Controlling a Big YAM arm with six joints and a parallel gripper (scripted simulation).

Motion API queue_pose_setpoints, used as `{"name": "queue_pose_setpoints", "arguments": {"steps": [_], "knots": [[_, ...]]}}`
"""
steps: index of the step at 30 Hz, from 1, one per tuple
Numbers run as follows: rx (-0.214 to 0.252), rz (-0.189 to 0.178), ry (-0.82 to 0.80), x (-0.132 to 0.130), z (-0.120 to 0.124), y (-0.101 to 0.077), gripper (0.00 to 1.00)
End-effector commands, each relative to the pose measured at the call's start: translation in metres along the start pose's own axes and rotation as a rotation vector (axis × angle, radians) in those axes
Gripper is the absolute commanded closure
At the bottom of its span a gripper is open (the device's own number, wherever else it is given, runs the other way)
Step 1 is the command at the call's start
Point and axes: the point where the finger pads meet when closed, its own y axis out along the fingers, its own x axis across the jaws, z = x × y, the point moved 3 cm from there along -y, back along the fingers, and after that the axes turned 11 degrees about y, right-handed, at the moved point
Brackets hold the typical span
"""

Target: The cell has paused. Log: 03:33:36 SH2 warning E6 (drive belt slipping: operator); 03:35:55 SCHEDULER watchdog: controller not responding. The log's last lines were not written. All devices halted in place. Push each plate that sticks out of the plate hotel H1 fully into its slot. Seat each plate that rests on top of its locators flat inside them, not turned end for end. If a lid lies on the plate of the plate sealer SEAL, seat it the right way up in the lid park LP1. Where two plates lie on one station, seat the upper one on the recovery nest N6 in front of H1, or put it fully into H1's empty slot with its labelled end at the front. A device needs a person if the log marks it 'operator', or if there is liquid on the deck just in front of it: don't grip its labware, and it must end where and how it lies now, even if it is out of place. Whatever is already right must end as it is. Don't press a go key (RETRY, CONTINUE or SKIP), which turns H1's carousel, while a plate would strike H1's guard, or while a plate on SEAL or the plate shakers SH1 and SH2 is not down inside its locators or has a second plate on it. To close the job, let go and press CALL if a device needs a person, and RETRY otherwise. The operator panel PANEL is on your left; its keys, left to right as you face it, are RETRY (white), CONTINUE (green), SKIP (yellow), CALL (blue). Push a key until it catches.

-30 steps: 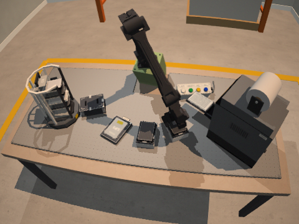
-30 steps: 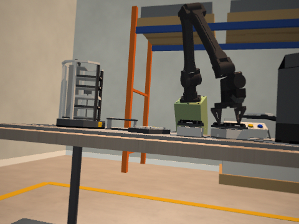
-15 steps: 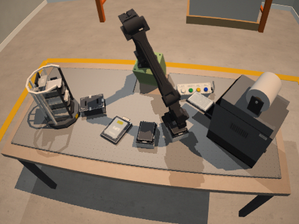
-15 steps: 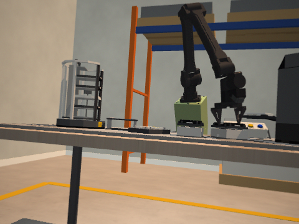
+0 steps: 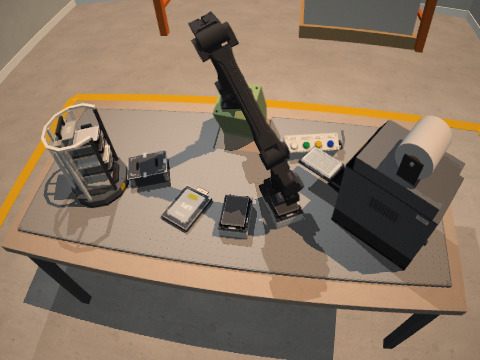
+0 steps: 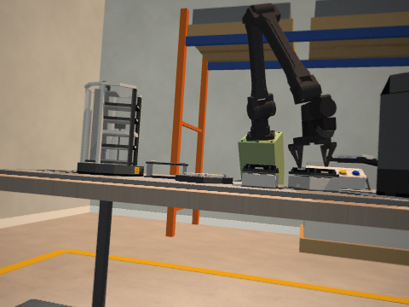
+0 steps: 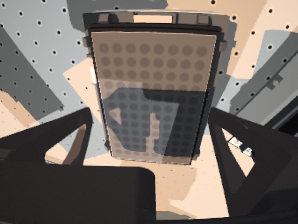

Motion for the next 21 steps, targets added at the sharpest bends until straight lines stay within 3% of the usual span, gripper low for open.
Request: {"name": "queue_pose_setpoints", "arguments": {"steps": [1, 9, 11, 12, 14, 17, 21], "knots": [[-0.030, -0.007, 0.004, 0.007, -0.013, -0.020, 0.00], [-0.034, -0.009, 0.005, 0.010, -0.015, -0.043, 0.00], [-0.034, -0.009, 0.005, 0.010, -0.015, -0.043, 0.00], [0.000, 0.006, 0.016, 0.003, -0.010, -0.032, 0.00], [-0.016, -0.002, 0.009, 0.006, -0.007, -0.045, 0.00], [0.002, 0.002, 0.003, 0.006, -0.003, -0.038, 0.00], [-0.016, -0.003, 0.004, 0.005, -0.009, -0.040, 0.00]]}}
